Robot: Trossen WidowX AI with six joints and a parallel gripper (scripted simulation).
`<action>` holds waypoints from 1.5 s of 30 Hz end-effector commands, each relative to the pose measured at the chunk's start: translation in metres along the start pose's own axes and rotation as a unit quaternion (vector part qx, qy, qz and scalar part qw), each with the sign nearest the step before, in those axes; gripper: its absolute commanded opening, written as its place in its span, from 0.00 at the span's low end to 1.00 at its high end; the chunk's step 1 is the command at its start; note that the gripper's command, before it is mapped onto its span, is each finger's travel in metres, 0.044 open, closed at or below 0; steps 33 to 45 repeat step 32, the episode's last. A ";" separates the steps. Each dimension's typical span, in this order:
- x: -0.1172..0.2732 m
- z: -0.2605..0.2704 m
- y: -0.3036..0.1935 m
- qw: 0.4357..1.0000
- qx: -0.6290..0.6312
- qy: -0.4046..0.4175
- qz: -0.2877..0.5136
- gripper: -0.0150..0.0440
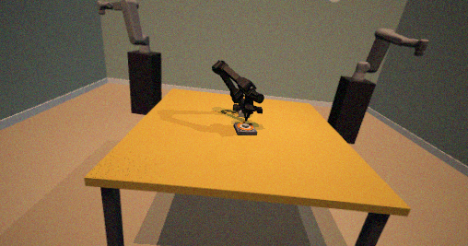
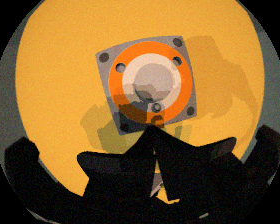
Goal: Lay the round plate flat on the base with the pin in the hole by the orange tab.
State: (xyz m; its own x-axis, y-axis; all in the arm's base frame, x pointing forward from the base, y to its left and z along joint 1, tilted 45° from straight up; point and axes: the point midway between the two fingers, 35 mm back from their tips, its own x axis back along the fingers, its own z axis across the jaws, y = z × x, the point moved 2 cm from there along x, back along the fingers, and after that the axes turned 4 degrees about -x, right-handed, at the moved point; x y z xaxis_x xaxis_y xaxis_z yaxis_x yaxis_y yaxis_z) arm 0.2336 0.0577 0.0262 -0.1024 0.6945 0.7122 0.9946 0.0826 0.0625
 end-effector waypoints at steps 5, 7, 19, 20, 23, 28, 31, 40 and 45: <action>0.020 -0.002 0.001 1.000 0.001 0.000 -0.001 0.25; 0.030 -0.002 0.000 1.000 0.001 0.001 -0.001 0.25; 0.038 0.000 -0.001 1.000 0.006 -0.002 -0.002 0.25; 0.038 0.000 -0.001 1.000 0.006 -0.002 -0.002 0.25; 0.038 0.000 -0.001 1.000 0.006 -0.002 -0.002 0.25; 0.038 0.000 -0.001 1.000 0.006 -0.002 -0.002 0.25; 0.038 0.000 -0.001 1.000 0.006 -0.002 -0.002 0.25; 0.038 0.000 -0.001 1.000 0.006 -0.002 -0.002 0.25; 0.038 0.000 -0.001 1.000 0.006 -0.002 -0.002 0.25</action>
